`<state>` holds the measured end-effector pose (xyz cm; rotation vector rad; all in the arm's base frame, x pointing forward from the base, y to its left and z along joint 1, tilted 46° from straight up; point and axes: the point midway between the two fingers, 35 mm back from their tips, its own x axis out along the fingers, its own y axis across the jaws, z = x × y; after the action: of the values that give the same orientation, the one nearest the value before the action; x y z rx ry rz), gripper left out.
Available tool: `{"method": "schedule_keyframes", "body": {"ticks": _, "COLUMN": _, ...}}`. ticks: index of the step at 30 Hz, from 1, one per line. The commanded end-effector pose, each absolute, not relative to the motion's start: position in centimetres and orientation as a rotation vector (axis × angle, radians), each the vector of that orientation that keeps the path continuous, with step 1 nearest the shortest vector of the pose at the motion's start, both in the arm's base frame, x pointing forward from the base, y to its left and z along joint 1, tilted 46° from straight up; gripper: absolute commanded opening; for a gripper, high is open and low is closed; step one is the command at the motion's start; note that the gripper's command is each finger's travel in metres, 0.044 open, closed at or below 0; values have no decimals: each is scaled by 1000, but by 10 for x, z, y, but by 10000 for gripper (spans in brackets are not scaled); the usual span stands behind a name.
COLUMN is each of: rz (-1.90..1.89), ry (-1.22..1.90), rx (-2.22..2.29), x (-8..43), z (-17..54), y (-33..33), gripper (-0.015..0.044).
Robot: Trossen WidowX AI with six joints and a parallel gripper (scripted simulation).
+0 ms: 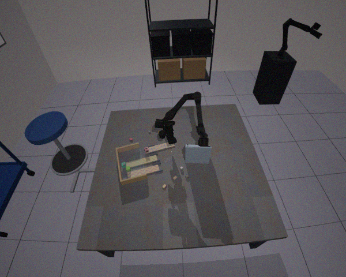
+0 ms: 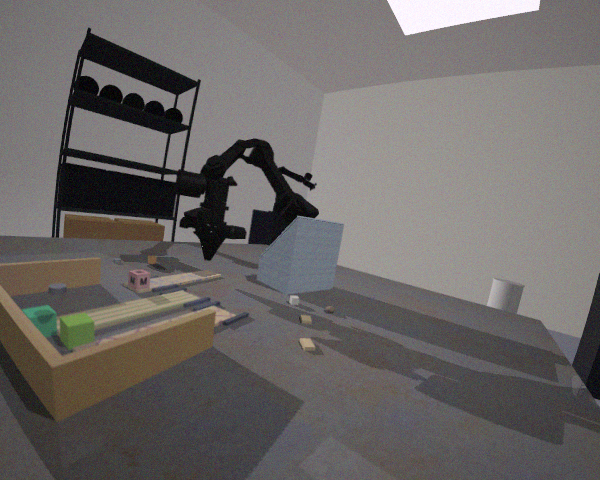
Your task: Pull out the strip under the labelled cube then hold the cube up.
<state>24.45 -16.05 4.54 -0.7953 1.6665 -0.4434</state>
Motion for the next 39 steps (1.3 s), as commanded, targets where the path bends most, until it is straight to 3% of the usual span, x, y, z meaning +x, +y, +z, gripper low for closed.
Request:
{"method": "schedule_keyframes", "body": {"ticks": 1, "rz": -465, "ry": 1657, "rx": -783, "x": 261, "z": 43, "y": -157, "gripper": 105}}
{"method": "schedule_keyframes", "body": {"ticks": 14, "rz": -467, "ry": 1654, "rx": -780, "x": 302, "z": 31, "y": -147, "gripper": 440}}
{"method": "schedule_keyframes", "body": {"ticks": 39, "rz": -468, "ry": 1650, "rx": -777, "x": 383, "z": 14, "y": -128, "gripper": 440}}
